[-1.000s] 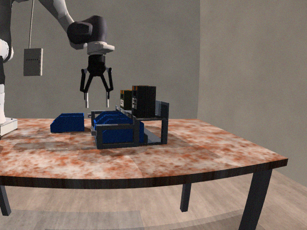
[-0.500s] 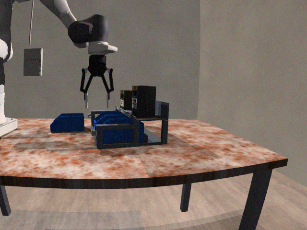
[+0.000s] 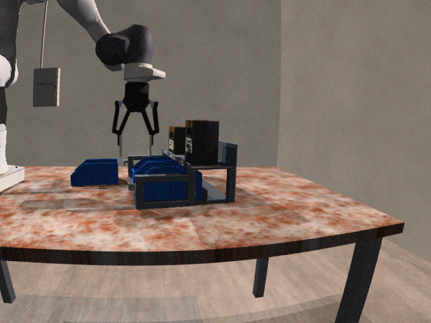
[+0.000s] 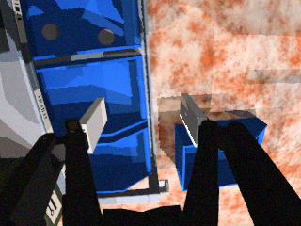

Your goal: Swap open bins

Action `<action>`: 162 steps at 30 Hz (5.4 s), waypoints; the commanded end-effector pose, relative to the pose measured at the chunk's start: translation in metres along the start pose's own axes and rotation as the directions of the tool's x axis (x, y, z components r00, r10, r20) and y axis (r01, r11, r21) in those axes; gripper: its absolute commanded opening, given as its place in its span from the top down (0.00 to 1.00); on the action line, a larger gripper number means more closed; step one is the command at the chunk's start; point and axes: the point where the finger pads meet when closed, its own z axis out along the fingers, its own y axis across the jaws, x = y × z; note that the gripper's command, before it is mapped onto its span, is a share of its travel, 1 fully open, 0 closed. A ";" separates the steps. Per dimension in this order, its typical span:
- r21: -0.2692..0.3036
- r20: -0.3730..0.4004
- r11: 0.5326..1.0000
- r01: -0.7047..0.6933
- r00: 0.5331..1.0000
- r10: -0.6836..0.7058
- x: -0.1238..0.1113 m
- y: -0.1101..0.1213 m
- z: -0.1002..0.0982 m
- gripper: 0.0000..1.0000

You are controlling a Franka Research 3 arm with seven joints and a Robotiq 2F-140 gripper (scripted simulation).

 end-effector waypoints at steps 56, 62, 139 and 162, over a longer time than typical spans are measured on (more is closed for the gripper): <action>0.006 0.004 1.000 0.022 1.000 -0.022 0.000 -0.002 0.052 0.43; 0.006 0.004 1.000 0.022 1.000 -0.022 -0.001 -0.002 0.052 0.43; 0.006 0.004 1.000 0.022 1.000 -0.022 -0.002 -0.002 0.062 0.43; 0.006 0.004 1.000 0.022 1.000 -0.022 -0.002 -0.002 0.071 0.43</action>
